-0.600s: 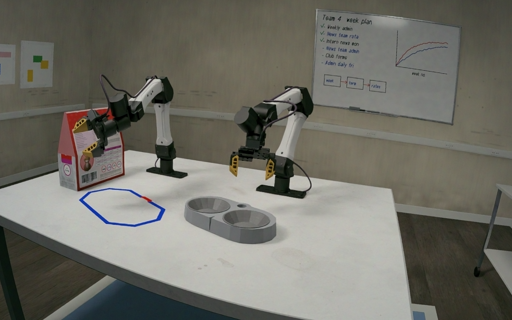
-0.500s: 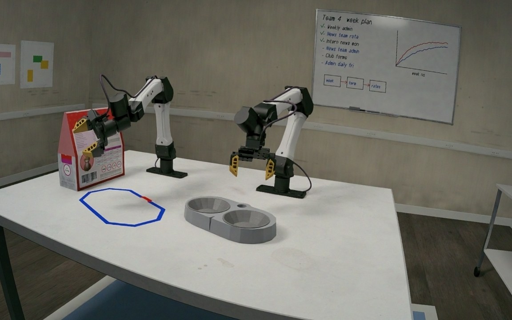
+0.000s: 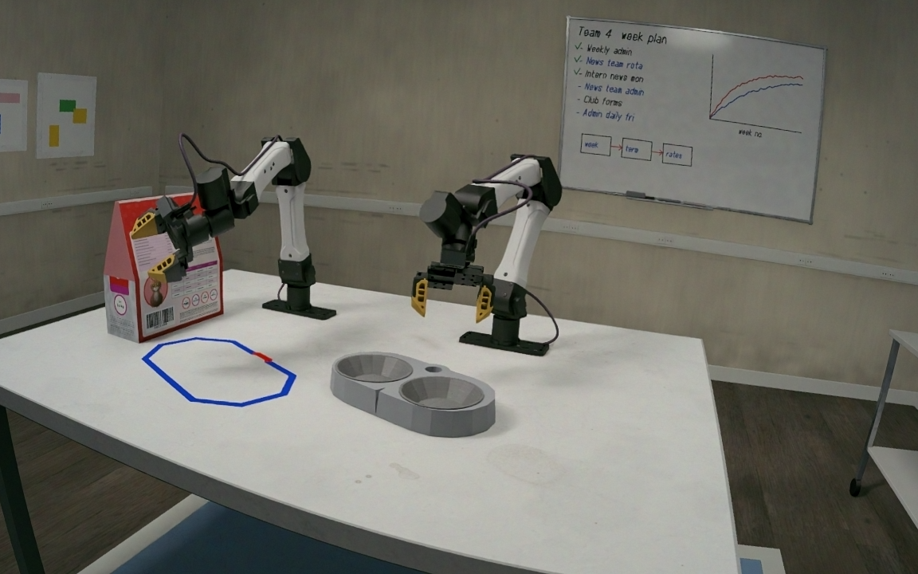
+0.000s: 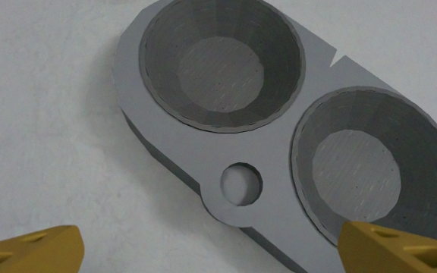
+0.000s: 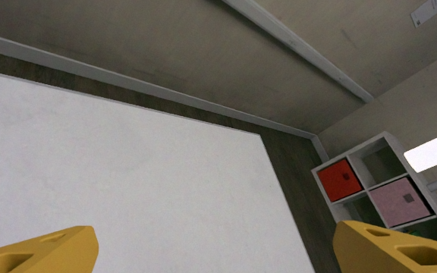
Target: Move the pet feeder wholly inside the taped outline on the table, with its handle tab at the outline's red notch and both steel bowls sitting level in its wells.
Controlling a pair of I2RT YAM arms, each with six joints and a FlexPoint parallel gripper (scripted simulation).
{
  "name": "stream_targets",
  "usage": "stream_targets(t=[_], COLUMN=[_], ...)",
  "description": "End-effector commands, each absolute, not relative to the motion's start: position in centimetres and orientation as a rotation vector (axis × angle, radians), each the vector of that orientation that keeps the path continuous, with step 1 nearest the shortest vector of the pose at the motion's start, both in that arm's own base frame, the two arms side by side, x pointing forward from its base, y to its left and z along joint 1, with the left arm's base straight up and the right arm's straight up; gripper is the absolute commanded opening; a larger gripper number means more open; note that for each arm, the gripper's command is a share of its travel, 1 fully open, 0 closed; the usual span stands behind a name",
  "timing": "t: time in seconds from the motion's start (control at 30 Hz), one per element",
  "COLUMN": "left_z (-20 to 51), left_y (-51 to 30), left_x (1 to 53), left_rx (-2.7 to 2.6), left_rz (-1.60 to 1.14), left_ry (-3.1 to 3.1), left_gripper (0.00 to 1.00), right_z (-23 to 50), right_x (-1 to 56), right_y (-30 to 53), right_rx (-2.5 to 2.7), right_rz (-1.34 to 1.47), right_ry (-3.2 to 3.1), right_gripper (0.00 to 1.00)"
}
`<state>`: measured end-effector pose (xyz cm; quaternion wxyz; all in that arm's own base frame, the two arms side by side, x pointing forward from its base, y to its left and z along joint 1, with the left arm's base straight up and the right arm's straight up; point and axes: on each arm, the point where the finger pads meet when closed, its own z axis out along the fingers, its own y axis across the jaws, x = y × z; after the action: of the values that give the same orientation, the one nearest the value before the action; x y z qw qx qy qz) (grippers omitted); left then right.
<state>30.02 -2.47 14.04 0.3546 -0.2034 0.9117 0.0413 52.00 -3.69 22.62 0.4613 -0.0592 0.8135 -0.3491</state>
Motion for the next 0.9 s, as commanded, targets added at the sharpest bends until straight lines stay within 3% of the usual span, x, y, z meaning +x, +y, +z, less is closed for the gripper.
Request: stream_targets(t=[0.0, 0.13, 0.43, 0.5, 0.7, 0.87], left_z=[14.3, 15.9, 26.4, 26.4, 30.5, 31.8], left_y=[-2.5, -2.3, -3.8, -3.8, -3.7, -2.7], left_x=[30.0, 29.3, 21.1, 21.1, 12.6, 7.1], left_rx=[-0.507, -0.392, -0.019, -0.019, 0.256, 0.392], left_rz=[0.110, 0.120, -0.075, -0.075, -0.199, -0.266], left_ry=[2.360, 2.394, 2.310, 2.310, 2.173, 2.048], left_gripper=[1.00, 1.00, 1.00, 1.00, 1.00, 1.00], right_z=[23.4, 23.4, 17.1, 17.1, 15.2, 13.2], right_x=[52.2, 52.2, 46.2, 46.2, 36.7, 29.9], right_y=[-3.5, -0.4, 19.7, 19.7, 31.2, 35.7], right_rx=[-0.137, -0.204, -0.617, -0.617, -0.861, -0.998], right_rz=[-0.840, -0.706, -0.090, -0.090, 0.322, 0.503], right_ry=[1.978, 1.946, 1.935, 1.935, 1.903, 1.926], right_gripper=[1.00, 1.00, 1.00, 1.00, 1.00, 1.00])
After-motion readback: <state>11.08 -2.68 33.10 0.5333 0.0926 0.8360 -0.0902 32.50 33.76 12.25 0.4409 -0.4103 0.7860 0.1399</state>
